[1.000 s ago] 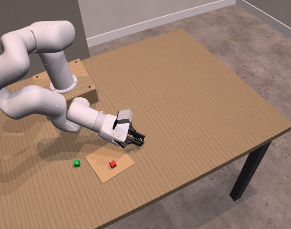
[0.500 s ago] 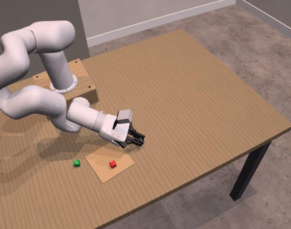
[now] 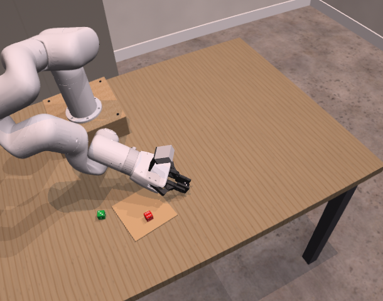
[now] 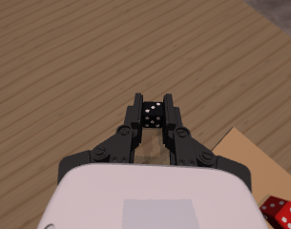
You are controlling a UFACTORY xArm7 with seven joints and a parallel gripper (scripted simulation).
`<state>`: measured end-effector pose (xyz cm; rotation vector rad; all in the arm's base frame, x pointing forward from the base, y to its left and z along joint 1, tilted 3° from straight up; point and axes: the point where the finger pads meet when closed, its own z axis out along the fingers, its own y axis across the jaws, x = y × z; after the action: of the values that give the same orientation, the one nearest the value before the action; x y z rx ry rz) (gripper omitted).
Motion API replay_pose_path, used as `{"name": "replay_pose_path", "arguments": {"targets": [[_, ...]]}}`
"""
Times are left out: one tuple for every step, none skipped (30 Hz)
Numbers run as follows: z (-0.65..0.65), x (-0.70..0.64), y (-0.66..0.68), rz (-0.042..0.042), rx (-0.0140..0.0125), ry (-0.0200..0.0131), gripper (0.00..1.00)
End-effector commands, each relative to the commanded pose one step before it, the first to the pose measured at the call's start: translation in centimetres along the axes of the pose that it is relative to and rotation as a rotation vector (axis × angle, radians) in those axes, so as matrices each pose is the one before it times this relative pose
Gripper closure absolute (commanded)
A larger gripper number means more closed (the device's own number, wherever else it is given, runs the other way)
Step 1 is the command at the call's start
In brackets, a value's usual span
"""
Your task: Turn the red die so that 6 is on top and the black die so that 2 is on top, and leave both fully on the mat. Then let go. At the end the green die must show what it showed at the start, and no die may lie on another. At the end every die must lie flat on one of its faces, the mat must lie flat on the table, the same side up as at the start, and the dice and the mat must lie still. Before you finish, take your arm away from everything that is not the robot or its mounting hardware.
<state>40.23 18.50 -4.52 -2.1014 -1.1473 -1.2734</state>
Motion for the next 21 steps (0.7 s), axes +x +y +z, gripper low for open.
{"name": "replay_pose_path", "arguments": {"targets": [[0.152,-0.170,0.015,-0.00126,-0.00024,0.00196,0.85],[0.031,-0.058,0.000,0.00000,0.00000,0.00000,0.85],[0.029,-0.054,0.000,0.00000,0.00000,0.00000,0.85],[0.026,-0.049,0.000,0.00000,0.00000,0.00000,0.85],[0.023,-0.043,0.000,0.00000,0.00000,0.00000,0.85],[0.019,-0.037,0.000,0.00000,0.00000,0.00000,0.85],[0.016,-0.030,0.000,0.00000,0.00000,0.00000,0.85],[0.012,-0.023,0.000,0.00000,0.00000,0.00000,0.85],[0.009,-0.017,0.000,0.00000,0.00000,0.00000,0.85],[0.000,0.000,0.000,0.00000,0.00000,0.00000,0.85],[0.000,0.000,0.000,0.00000,0.00000,0.00000,0.85],[0.006,-0.011,0.000,0.00000,0.00000,0.00000,0.85],[0.003,-0.006,0.000,0.00000,0.00000,0.00000,0.85],[0.001,-0.002,0.000,0.00000,0.00000,0.00000,0.85],[0.000,0.000,0.000,0.00000,0.00000,0.00000,0.85],[0.000,0.000,0.000,0.00000,0.00000,0.00000,0.85],[0.000,0.000,0.000,0.00000,0.00000,0.00000,0.85],[0.000,0.000,0.000,0.00000,0.00000,0.00000,0.85],[0.000,0.000,0.000,0.00000,0.00000,0.00000,0.85],[0.000,0.000,0.000,0.00000,0.00000,0.00000,0.85],[0.000,0.000,0.000,0.00000,0.00000,0.00000,0.85]]}}
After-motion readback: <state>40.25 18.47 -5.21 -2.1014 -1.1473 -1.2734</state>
